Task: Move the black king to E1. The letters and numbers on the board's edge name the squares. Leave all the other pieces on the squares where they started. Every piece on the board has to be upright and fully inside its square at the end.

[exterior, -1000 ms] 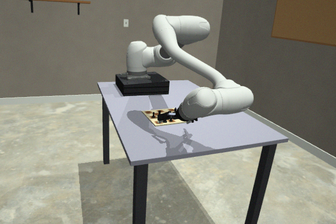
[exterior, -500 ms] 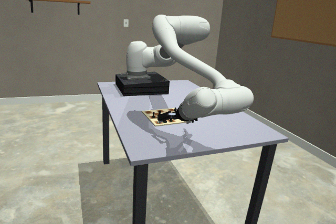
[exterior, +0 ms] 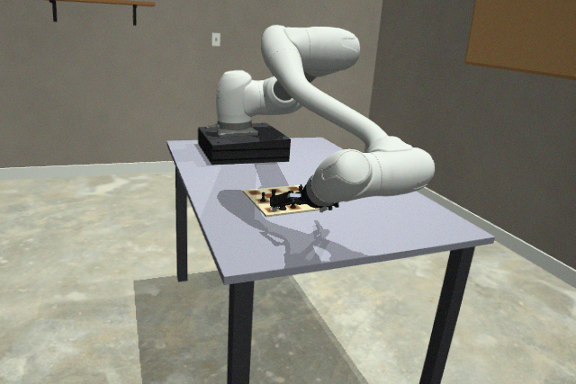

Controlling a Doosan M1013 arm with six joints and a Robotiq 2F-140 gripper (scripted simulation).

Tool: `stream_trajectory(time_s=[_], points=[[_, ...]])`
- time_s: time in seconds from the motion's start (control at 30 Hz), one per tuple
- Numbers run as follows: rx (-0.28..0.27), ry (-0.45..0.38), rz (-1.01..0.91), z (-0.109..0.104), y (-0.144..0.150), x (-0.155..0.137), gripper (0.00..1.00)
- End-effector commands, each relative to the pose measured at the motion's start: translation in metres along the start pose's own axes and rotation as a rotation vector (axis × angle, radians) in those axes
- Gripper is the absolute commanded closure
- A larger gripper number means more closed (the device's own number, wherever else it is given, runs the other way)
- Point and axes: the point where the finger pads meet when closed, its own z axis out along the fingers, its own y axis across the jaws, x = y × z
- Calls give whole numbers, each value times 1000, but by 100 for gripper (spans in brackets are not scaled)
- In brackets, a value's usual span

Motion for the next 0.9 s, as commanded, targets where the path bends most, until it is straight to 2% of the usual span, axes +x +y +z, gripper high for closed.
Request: stream_trajectory(time_s=[0.0, 0.37, 0.63, 0.7, 0.87], points=[[0, 0, 0, 0, 0, 0, 0], [-5, -2, 2, -4, 0, 6, 0], [-5, -2, 2, -33, -2, 45, 0], [-5, -2, 2, -33, -2, 45, 0], [-5, -2, 2, -49, -2, 68, 0]])
